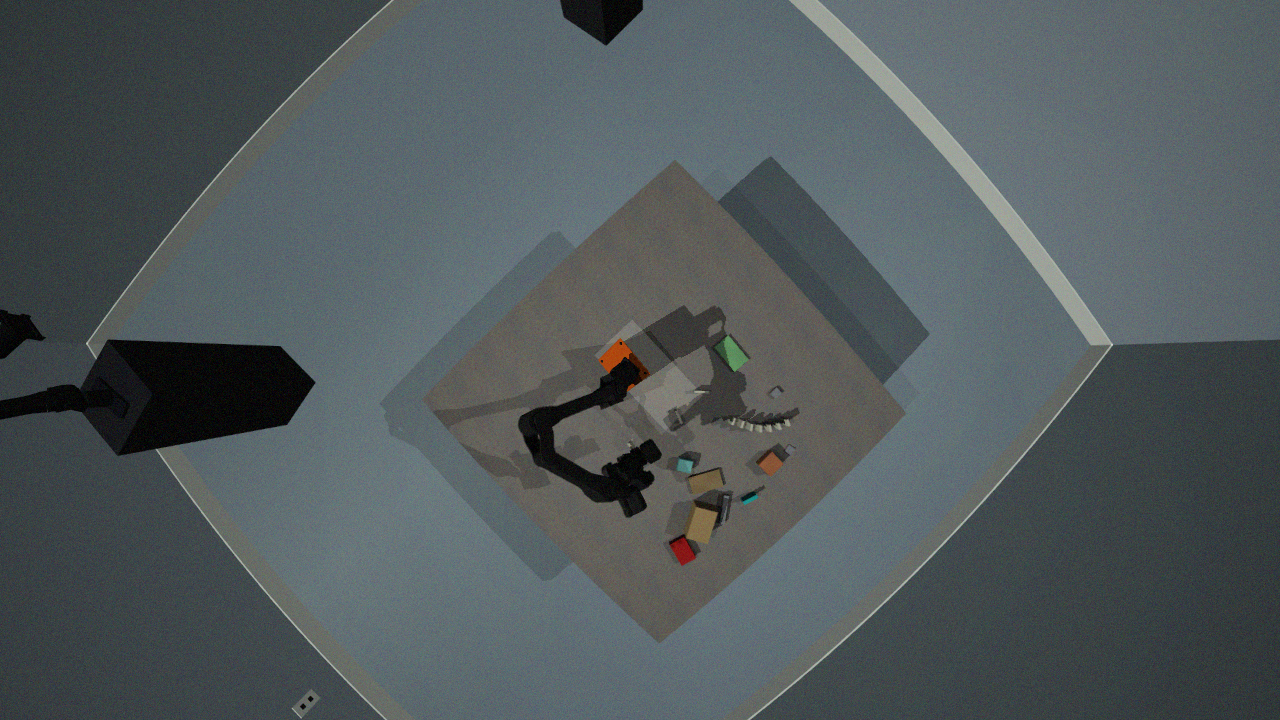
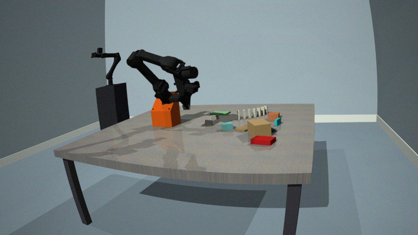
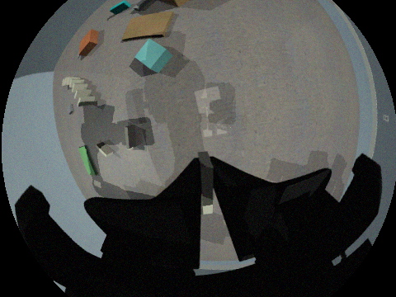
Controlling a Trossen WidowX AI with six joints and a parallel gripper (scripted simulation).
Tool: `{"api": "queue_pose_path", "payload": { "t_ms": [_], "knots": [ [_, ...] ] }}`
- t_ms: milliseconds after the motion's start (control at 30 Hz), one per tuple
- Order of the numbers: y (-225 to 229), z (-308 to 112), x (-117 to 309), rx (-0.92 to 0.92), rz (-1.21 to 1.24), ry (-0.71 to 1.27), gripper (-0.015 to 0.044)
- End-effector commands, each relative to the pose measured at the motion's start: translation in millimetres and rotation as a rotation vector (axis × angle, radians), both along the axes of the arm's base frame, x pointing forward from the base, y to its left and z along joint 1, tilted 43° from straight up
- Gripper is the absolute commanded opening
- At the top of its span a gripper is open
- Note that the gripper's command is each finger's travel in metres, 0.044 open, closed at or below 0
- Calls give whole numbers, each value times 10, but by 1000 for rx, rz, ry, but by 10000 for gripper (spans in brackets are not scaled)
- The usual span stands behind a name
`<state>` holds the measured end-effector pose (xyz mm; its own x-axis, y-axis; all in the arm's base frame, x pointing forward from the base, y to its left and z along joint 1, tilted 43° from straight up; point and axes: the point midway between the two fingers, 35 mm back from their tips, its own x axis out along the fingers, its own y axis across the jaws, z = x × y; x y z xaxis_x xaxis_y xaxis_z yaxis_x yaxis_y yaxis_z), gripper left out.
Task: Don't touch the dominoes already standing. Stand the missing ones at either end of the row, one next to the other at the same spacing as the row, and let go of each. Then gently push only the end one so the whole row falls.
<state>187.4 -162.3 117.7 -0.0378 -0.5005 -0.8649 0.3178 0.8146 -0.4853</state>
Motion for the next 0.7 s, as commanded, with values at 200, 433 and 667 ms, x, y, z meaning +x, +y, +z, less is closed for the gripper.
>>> {"api": "queue_pose_path", "payload": {
  "t_ms": [200, 433, 667],
  "knots": [
    [-105, -216, 83, 109, -5, -206, 22],
    [-180, -310, 141, 160, 25, -356, 22],
    [-281, -351, 190, 173, 73, -504, 22]
  ]
}}
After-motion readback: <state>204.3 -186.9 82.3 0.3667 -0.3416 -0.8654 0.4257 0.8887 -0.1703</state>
